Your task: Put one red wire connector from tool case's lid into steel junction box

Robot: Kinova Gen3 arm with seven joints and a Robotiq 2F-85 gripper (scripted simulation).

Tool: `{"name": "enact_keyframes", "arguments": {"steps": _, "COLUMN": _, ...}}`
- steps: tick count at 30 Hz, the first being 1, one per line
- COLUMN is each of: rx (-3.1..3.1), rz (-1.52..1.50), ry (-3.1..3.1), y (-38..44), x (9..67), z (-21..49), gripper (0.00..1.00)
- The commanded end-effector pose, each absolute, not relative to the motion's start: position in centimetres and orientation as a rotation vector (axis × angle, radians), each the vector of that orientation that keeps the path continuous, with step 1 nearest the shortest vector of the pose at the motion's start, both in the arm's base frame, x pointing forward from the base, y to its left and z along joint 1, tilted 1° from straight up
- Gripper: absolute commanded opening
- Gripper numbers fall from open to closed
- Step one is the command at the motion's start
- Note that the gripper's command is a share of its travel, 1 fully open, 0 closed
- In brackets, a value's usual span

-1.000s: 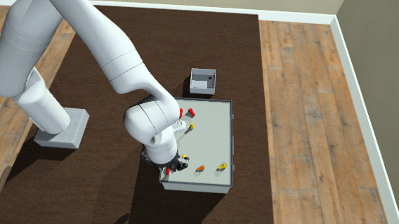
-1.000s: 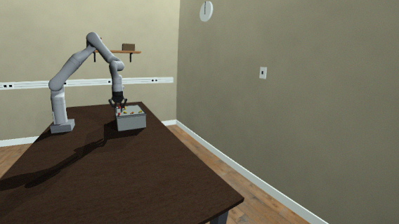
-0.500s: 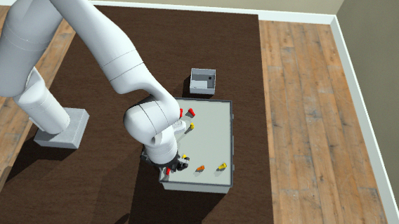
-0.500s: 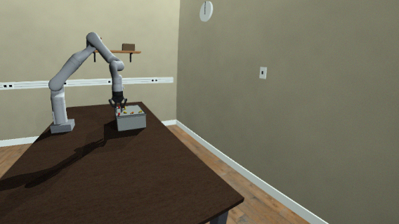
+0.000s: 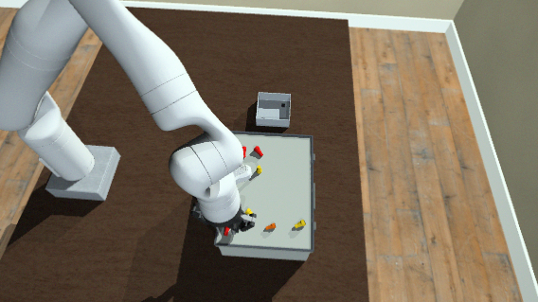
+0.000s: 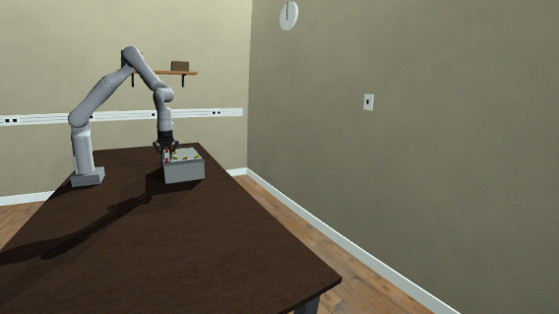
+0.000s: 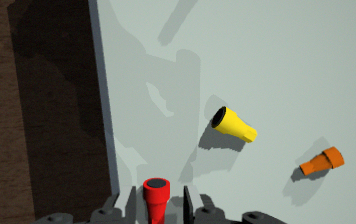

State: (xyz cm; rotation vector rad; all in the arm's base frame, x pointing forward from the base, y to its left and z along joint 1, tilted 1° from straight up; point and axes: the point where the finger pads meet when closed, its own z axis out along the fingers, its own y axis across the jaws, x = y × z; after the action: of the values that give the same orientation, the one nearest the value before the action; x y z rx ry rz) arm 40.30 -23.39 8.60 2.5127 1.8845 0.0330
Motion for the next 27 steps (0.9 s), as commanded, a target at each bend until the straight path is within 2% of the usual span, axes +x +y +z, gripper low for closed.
{"name": "enact_keyframes", "arguments": {"steps": 1, "rx": 2.518, "rz": 0.027, "ry": 1.882, "y": -23.52, "x": 40.13, "z": 8.24, "gripper": 0.37}}
{"name": "enact_keyframes", "arguments": {"steps": 10, "rx": 2.518, "rz": 0.027, "ry": 1.882, "y": -23.52, "x": 40.13, "z": 8.24, "gripper": 0.37}}
{"name": "enact_keyframes", "arguments": {"steps": 11, "rx": 2.518, "rz": 0.027, "ry": 1.882, "y": -23.52, "x": 40.13, "z": 8.24, "gripper": 0.19}}
{"name": "enact_keyframes", "arguments": {"steps": 27, "rx": 2.518, "rz": 0.027, "ry": 1.882, "y": -23.52, "x": 40.13, "z": 8.24, "gripper": 0.19}}
